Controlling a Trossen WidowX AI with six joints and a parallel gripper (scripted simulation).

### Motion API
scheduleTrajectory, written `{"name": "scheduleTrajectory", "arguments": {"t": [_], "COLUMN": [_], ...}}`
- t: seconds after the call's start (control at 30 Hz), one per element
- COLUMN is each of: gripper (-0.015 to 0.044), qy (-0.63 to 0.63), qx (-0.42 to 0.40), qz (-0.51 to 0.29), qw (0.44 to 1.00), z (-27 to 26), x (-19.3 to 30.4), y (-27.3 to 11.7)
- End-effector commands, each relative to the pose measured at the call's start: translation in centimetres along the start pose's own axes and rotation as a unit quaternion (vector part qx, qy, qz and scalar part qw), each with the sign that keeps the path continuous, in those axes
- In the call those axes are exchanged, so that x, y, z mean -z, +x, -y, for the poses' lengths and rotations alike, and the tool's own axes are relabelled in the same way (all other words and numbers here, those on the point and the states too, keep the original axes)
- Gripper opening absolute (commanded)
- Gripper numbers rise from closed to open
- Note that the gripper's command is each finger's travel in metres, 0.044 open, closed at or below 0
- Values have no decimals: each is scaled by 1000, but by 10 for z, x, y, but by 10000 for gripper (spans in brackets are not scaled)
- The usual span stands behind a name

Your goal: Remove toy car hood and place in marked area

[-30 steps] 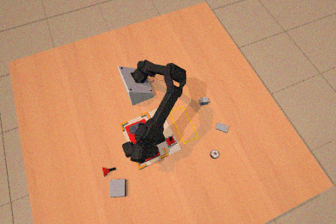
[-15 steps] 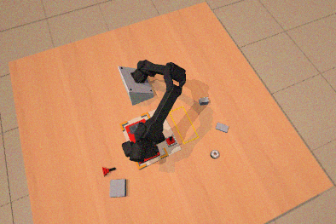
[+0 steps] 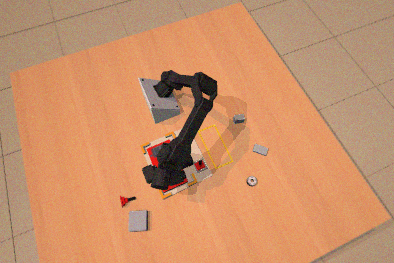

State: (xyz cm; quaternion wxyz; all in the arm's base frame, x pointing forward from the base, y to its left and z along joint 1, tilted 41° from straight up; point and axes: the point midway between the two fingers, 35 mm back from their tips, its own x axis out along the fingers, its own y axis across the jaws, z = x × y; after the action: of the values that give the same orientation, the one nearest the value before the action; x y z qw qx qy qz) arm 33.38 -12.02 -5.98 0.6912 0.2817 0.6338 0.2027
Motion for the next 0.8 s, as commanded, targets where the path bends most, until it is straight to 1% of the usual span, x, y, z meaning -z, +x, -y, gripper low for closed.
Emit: {"name": "scheduleTrajectory", "arguments": {"t": [0.0,0.37,0.77], "gripper": [0,0,0], "qy": [-4,-3,-3], "qx": [2,2,3], "qz": [0,0,0], "qw": [1000,1000,1000], "z": [0,0,0], "x": [-1,-1,-1], "y": [-5,-14,-55]}}
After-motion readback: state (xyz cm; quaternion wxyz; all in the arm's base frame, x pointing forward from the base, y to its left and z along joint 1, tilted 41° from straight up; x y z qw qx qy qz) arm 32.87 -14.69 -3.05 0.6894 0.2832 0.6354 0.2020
